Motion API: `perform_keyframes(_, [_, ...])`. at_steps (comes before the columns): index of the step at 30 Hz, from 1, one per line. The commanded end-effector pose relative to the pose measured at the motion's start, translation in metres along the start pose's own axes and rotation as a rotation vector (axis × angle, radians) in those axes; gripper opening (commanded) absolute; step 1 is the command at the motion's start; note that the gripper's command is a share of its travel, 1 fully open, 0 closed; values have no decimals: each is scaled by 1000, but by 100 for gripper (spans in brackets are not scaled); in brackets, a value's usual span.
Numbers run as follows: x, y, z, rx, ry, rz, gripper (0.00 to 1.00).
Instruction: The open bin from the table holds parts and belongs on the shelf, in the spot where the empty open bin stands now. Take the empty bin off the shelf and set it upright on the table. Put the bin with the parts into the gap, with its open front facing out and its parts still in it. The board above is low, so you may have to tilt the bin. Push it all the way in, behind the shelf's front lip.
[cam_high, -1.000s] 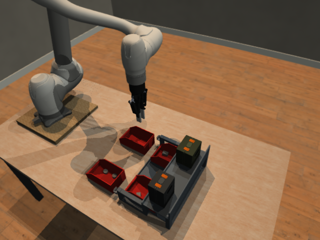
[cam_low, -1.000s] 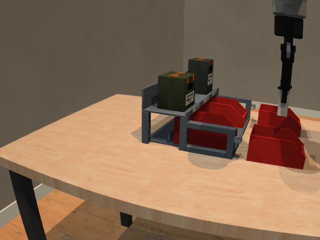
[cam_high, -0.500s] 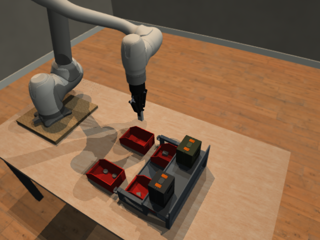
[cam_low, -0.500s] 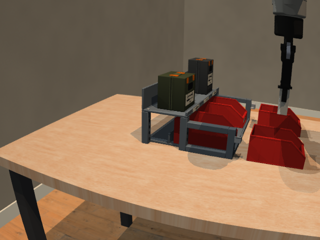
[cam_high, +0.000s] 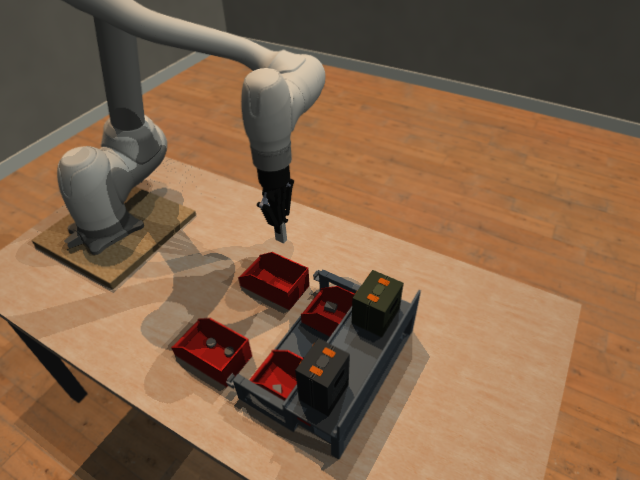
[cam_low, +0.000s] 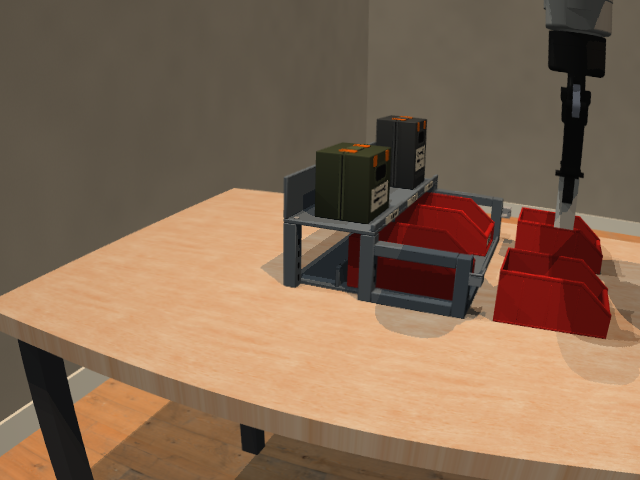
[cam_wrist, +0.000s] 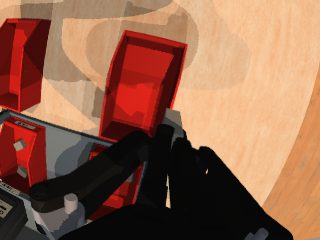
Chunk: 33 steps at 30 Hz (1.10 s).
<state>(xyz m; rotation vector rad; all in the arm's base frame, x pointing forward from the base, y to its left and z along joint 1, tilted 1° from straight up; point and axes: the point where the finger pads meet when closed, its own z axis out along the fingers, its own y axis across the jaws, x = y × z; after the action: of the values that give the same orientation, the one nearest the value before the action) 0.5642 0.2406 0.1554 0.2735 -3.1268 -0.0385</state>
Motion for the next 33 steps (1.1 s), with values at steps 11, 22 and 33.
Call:
perform_keyframes(11, [-11,-178,-7,0,0,-1,10])
perform_keyframes(22, [1,-261,-11,0,0,-1,10])
perform_keyframes(33, [1,-261,-11,0,0,-1,24])
